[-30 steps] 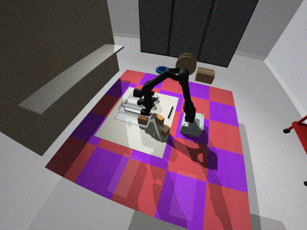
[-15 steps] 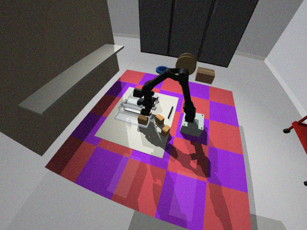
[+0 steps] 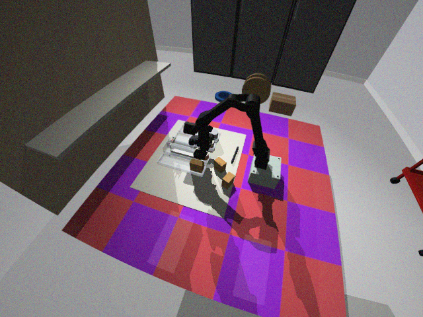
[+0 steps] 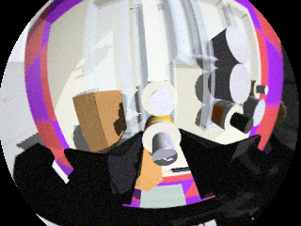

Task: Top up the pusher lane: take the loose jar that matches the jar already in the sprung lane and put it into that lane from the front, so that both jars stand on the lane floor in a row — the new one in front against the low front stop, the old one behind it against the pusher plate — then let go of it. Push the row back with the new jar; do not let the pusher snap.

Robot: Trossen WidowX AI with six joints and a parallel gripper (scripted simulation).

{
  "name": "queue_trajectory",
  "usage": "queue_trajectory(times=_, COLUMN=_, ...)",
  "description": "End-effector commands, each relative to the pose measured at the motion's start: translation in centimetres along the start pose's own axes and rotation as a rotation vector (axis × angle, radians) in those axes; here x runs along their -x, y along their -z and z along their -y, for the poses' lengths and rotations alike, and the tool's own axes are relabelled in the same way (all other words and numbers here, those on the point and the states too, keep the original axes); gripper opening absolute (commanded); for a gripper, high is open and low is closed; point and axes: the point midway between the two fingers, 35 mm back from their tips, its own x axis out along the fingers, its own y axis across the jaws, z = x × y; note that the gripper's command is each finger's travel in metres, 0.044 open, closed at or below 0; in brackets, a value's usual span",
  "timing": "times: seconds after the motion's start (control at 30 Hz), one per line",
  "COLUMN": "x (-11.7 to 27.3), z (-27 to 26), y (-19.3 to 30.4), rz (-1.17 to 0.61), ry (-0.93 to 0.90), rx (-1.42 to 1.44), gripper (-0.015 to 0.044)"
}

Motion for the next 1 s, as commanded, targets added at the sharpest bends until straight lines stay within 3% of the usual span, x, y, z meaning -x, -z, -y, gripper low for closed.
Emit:
queue_trajectory(times=0.0, x=0.38, z=0.04, y=-0.99, rz=0.034, ry=0.002, rx=0.001, gripper=0.0)
queue_trajectory(times=0.97, x=0.41, z=0.04, y=-1.38, rz=0.034, ry=0.002, rx=0.001, gripper=0.0)
